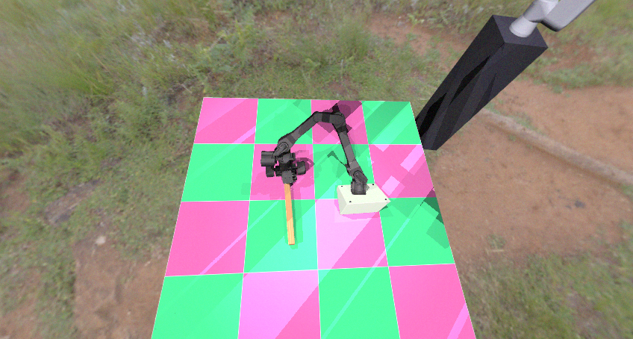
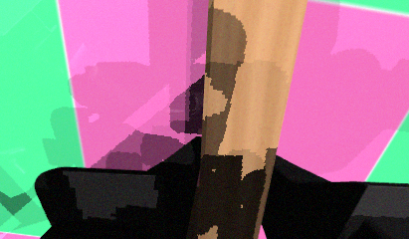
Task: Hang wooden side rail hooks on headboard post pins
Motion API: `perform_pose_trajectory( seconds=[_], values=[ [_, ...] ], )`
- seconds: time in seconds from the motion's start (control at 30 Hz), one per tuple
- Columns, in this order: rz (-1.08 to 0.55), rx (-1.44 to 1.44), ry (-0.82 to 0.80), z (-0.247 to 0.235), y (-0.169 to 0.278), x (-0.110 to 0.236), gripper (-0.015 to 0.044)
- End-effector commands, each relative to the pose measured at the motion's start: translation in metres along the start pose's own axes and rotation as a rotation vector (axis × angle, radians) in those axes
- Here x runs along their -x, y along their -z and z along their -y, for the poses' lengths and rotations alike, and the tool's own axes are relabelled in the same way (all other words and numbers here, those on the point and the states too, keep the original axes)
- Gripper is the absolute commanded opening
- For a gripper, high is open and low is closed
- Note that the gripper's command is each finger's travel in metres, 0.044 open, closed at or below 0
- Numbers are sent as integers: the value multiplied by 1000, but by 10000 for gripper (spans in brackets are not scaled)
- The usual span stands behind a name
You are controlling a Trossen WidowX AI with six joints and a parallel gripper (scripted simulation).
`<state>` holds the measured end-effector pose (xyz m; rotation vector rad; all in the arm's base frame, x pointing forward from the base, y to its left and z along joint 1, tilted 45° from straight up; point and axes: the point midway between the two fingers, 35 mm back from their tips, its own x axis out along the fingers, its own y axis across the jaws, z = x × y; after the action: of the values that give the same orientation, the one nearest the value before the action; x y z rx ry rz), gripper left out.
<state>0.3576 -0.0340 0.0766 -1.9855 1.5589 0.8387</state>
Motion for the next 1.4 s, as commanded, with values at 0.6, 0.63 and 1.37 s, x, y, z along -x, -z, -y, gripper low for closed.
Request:
perform_pose_trajectory(
  seconds=[0.6, 0.63, 1.37],
  values=[
    [-11, -6, 7, 1, 3, -2, 0],
    [-11, -6, 7, 1, 3, -2, 0],
    [1, 2, 4, 0, 0, -3, 289]
  ],
)
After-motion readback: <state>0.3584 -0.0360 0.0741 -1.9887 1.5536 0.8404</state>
